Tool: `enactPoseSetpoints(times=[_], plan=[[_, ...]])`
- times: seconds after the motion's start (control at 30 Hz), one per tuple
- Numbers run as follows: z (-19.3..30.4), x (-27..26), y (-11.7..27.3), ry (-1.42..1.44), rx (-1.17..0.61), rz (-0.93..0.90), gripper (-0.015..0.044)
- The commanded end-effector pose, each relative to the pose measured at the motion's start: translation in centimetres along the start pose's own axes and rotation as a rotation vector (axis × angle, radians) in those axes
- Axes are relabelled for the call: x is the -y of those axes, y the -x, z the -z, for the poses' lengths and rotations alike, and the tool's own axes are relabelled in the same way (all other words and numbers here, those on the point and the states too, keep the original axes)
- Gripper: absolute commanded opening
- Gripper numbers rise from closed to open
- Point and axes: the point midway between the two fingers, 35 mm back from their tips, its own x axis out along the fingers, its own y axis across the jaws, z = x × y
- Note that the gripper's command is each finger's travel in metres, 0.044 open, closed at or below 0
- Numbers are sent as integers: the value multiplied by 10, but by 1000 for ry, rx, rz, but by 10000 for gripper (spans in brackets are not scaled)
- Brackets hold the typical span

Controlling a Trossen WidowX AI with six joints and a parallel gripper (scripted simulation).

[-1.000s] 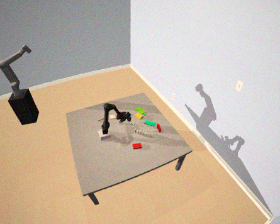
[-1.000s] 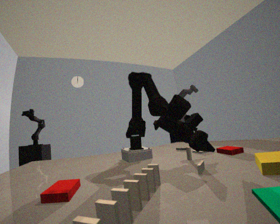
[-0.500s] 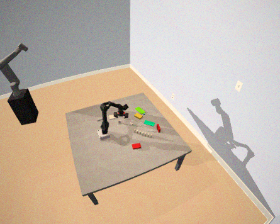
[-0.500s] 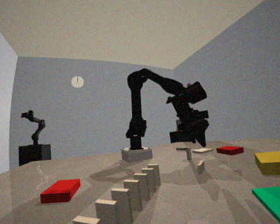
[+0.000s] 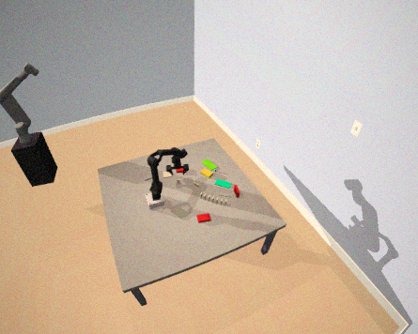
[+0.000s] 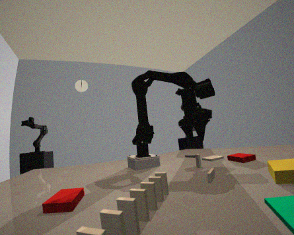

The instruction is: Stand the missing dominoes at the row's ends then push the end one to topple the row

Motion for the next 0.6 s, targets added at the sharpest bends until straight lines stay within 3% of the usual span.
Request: enactPoseSetpoints(times=[0.0,0.17,0.57], plan=[[1,1,-20,8,-13,1,440],[3,-1,-60,8,-14,1,440],[4,-1,-72,8,-14,1,440]])
